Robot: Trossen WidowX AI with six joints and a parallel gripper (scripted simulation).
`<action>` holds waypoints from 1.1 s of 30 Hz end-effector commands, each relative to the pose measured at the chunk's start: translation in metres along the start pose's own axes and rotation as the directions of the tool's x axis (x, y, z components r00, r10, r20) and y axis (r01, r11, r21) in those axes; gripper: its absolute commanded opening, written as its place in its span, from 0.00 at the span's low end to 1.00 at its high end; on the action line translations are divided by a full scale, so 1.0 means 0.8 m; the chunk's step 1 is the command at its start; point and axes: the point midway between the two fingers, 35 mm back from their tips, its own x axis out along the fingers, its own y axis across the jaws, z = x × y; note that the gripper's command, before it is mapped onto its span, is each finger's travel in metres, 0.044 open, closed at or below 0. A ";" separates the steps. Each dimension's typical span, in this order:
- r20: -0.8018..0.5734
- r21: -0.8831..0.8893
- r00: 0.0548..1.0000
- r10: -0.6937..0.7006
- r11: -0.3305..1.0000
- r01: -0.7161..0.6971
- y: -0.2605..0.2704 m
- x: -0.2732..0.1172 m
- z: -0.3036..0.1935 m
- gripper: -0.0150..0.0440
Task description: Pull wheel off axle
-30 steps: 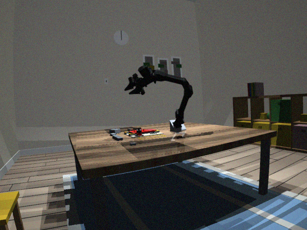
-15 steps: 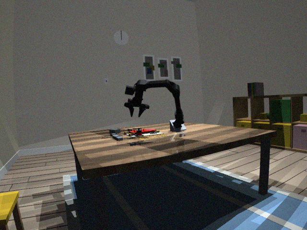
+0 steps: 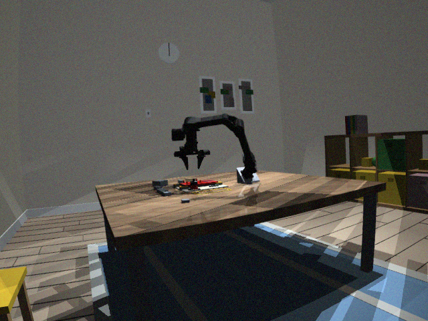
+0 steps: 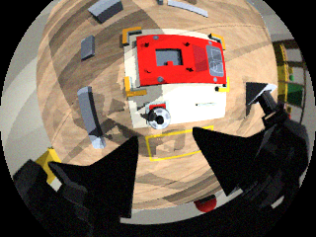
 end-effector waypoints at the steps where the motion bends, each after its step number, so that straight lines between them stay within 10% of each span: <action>1: -0.007 0.007 1.000 -0.002 1.000 0.002 0.003 0.005 0.000 0.76; 18: -0.010 0.006 1.000 -0.001 1.000 0.001 0.001 0.094 -0.005 0.76; 33: -0.008 0.008 1.000 -0.013 1.000 0.013 0.001 0.090 -0.002 0.39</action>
